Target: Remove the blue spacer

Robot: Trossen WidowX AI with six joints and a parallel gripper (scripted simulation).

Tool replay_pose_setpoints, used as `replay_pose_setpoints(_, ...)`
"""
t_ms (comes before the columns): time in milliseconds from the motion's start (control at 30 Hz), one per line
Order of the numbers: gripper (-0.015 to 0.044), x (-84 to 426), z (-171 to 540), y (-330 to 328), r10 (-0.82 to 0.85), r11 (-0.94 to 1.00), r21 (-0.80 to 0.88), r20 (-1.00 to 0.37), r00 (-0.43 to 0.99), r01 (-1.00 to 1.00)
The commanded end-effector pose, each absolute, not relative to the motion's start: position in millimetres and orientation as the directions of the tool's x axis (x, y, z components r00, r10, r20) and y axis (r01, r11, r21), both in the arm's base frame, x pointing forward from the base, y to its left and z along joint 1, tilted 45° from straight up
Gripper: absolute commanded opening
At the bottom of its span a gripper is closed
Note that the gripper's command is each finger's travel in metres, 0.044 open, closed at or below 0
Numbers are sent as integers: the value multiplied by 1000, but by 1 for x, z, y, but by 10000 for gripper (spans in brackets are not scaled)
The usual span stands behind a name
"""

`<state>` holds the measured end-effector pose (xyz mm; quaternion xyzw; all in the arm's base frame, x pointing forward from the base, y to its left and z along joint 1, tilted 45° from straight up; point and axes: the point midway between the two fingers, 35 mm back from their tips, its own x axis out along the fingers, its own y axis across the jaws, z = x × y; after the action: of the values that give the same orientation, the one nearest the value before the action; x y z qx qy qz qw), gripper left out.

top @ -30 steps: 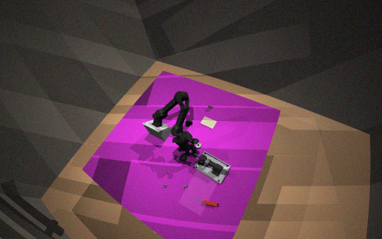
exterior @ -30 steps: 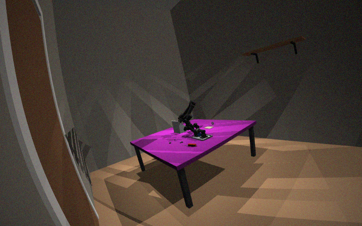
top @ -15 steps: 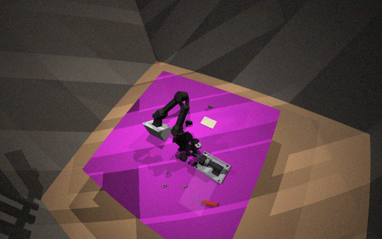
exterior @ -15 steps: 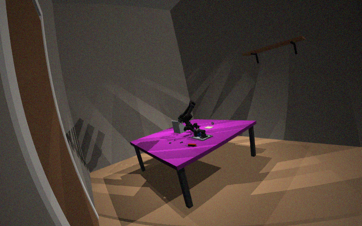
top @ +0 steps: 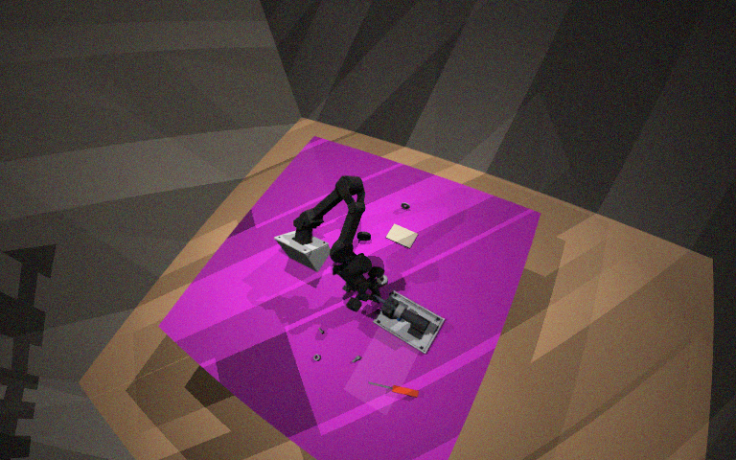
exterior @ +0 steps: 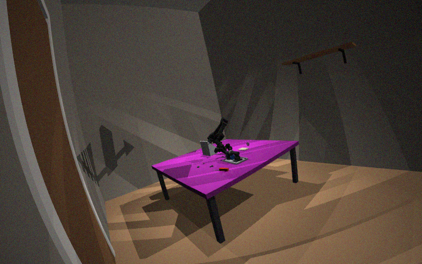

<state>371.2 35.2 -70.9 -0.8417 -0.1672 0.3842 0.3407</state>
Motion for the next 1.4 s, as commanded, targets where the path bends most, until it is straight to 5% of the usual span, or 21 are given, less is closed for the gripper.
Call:
replay_pose_setpoints(0, 0, 374, -70, 35, 543, -711, -703, -529, 653, 22)
replay_pose_setpoints(1367, 0, 385, -70, 36, 543, -711, -703, -528, 653, 22)
